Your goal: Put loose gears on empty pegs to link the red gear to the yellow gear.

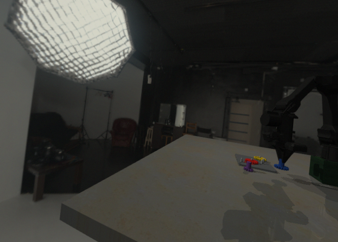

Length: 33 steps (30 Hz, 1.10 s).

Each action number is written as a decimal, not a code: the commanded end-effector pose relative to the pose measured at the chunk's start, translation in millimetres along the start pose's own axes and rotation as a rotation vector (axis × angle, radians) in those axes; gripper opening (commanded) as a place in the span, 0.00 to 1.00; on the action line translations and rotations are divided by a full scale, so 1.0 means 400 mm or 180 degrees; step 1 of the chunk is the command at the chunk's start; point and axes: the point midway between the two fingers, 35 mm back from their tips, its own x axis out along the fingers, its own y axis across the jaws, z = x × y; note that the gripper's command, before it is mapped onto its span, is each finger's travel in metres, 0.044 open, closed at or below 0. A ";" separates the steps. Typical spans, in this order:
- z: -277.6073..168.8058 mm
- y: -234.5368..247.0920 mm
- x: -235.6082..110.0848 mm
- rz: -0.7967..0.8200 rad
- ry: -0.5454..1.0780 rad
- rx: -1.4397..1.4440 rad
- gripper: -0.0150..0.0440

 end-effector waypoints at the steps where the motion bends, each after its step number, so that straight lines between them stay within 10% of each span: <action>1: 0.009 0.004 -0.040 0.0003 -0.0041 0.0013 0.25; 33: -0.022 0.006 -0.248 0.0003 -0.0032 0.0026 0.25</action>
